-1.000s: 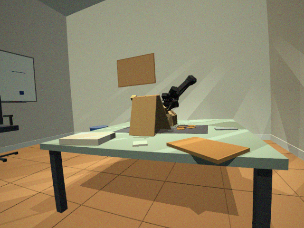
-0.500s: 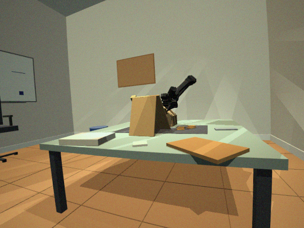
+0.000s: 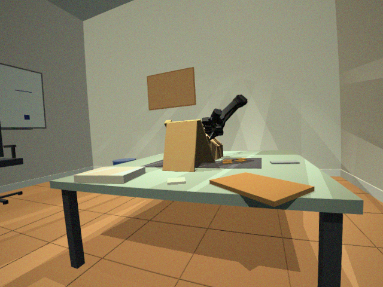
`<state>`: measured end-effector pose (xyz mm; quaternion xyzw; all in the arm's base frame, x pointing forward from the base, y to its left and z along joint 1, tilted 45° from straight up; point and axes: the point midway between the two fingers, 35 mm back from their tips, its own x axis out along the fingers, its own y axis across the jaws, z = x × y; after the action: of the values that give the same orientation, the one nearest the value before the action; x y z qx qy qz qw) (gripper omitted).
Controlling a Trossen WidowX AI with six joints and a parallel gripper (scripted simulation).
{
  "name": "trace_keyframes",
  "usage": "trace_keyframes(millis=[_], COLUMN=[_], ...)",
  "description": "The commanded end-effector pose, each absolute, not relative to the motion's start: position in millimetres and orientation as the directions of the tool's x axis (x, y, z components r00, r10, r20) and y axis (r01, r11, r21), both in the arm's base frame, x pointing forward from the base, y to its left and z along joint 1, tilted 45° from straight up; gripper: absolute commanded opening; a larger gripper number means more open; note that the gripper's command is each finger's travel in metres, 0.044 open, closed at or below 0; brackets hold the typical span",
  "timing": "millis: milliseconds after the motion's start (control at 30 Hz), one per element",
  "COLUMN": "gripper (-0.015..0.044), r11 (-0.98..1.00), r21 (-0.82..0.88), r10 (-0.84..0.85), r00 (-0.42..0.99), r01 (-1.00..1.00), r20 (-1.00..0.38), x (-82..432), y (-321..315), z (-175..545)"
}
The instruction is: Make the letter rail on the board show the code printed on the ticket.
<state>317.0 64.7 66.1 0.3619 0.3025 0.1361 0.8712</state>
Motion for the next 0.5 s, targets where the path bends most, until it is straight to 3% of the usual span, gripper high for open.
trace_keyframes(millis=[0, 467], gripper=[0.0, 0.0], r11=[0.703, 0.703], r21=[0.711, 0.711], r10=[0.459, 0.459], r00=[0.776, 0.776], r01=[-0.019, -0.019], r20=[-0.433, -0.433], x=[316.7, 316.2], y=[63.3, 59.7], z=[62.5, 56.9])
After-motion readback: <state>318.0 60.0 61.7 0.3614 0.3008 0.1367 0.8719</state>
